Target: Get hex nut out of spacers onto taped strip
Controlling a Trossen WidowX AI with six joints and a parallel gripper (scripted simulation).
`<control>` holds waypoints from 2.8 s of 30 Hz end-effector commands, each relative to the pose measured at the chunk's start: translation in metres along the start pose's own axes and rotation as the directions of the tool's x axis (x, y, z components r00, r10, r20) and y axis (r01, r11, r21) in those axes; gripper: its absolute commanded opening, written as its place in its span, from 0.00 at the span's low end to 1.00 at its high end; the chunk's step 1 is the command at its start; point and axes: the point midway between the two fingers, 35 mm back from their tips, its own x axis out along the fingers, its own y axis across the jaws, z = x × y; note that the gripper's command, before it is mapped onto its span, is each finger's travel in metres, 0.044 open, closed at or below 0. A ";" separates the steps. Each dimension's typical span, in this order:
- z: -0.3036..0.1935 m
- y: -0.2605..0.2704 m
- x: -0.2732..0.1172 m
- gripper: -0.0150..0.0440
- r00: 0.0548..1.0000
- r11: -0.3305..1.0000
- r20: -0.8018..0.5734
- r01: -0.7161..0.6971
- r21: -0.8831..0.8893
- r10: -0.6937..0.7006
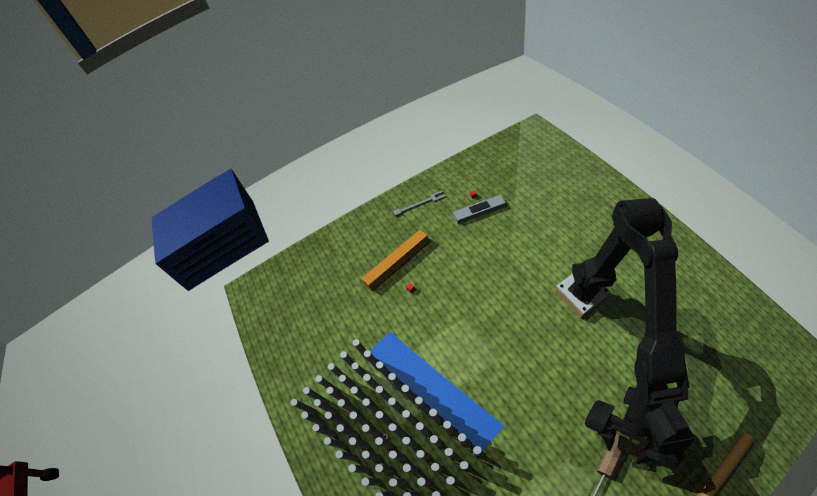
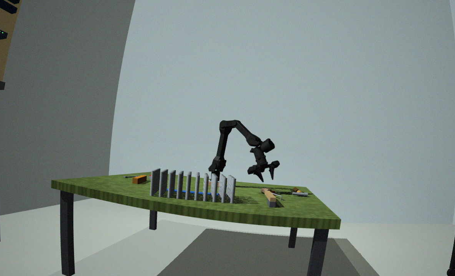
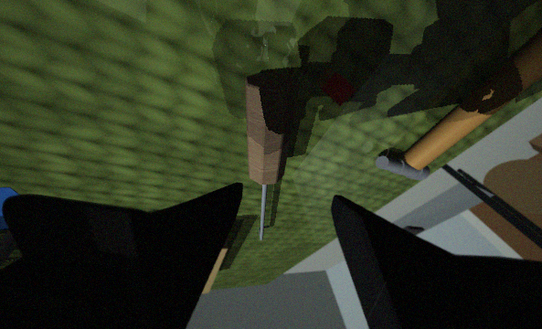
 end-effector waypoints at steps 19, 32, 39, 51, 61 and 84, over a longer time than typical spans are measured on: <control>0.017 0.012 0.036 0.73 1.000 1.000 0.013 -0.003 -0.004 0.003; 0.027 0.019 0.053 0.73 1.000 1.000 0.013 -0.003 -0.004 0.003; 0.027 0.019 0.054 0.58 1.000 1.000 0.013 -0.003 -0.004 0.003; 0.016 0.010 0.041 0.28 1.000 1.000 0.012 -0.003 -0.004 0.003; -0.014 -0.011 -0.006 0.25 1.000 1.000 0.010 -0.003 -0.003 0.003; -0.043 -0.029 -0.096 0.25 1.000 1.000 0.008 -0.005 0.002 0.005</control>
